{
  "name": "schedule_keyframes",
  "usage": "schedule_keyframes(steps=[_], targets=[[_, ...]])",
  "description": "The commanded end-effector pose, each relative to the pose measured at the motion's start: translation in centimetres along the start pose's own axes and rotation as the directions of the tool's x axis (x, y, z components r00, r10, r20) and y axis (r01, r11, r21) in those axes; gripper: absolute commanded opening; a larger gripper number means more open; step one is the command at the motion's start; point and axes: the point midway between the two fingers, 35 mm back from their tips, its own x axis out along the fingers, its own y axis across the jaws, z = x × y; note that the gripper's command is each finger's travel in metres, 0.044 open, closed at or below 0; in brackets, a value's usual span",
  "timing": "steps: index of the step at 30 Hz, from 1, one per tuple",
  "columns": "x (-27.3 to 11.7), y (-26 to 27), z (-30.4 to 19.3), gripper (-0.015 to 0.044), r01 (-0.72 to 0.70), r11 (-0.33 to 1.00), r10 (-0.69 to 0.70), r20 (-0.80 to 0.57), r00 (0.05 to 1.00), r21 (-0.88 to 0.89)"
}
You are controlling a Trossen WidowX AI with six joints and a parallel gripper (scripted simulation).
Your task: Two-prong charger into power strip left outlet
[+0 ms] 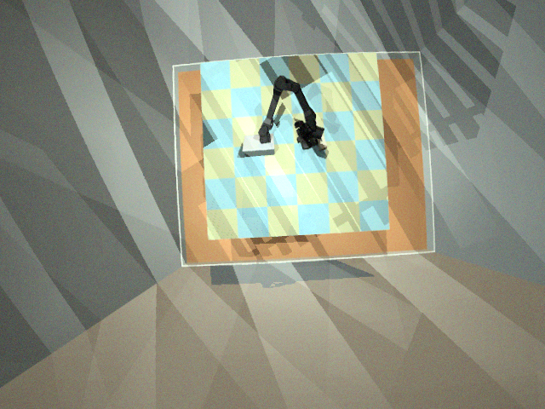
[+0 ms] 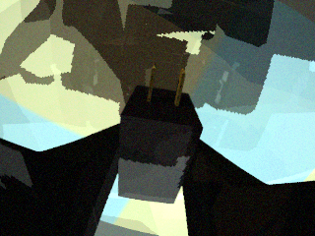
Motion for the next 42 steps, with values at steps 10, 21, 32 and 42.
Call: schedule_keyframes(steps=[10, 21, 32, 42], targets=[[0.1, 0.6, 1.3, 0.0, 0.0, 1.0, 0.0, 0.007, 1.0, -0.015], [0.1, 0.9, 2.9, 0.0, -0.001, 1.0, 0.001, 0.008, 1.0, -0.027], [0.2, 1.4, 4.5, 0.0, -0.002, 0.999, 0.002, 0.008, 1.0, -0.04], [0.3, 1.5, 5.2, 0.0, -0.003, 0.999, 0.003, 0.009, 1.0, -0.045]])
